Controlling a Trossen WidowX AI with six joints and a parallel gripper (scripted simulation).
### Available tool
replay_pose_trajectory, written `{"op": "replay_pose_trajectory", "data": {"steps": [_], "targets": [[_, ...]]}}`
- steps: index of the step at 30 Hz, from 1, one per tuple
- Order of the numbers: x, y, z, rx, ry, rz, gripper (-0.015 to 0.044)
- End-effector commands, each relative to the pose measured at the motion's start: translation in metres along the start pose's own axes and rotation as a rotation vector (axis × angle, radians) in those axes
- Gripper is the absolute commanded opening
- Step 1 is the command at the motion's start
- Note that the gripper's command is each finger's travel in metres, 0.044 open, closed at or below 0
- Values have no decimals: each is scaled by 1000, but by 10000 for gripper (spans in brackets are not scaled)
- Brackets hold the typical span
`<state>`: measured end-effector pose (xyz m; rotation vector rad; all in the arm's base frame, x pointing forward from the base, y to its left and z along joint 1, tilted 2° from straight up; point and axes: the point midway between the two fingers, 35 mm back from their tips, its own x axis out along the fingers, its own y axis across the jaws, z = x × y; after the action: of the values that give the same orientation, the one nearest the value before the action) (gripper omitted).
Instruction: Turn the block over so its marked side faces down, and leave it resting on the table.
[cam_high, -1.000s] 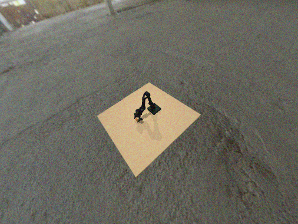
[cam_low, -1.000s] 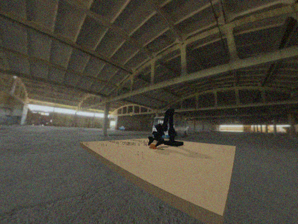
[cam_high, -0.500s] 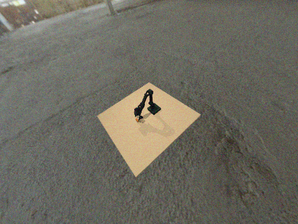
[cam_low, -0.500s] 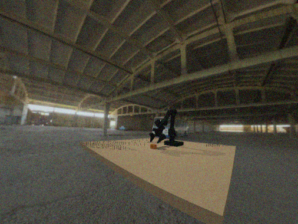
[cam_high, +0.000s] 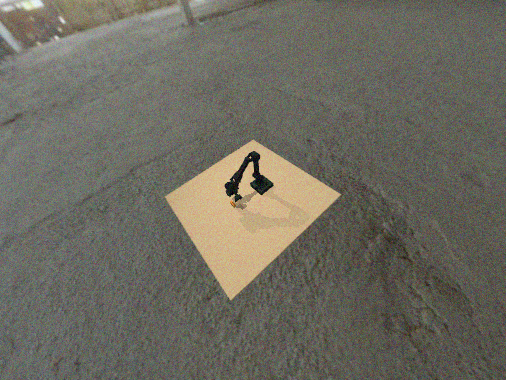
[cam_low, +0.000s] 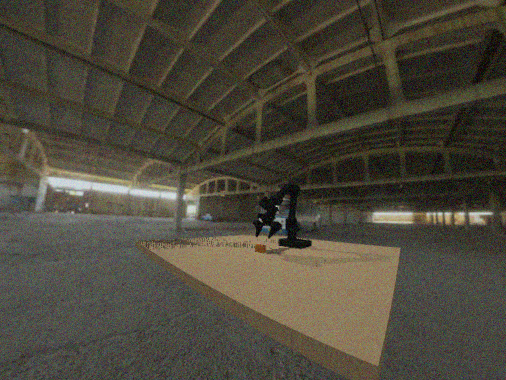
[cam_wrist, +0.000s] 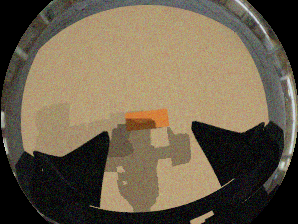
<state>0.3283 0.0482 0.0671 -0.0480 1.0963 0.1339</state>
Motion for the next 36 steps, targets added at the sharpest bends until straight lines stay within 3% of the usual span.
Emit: {"op": "replay_pose_trajectory", "data": {"steps": [1,12,20,24,36], "targets": [[-3,2,18,5,118,5,440],[-14,1,39,-7,461,1,440],[-14,1,39,-7,466,1,440],[15,1,25,-7,466,1,440],[31,1,17,-7,466,1,440]]}}
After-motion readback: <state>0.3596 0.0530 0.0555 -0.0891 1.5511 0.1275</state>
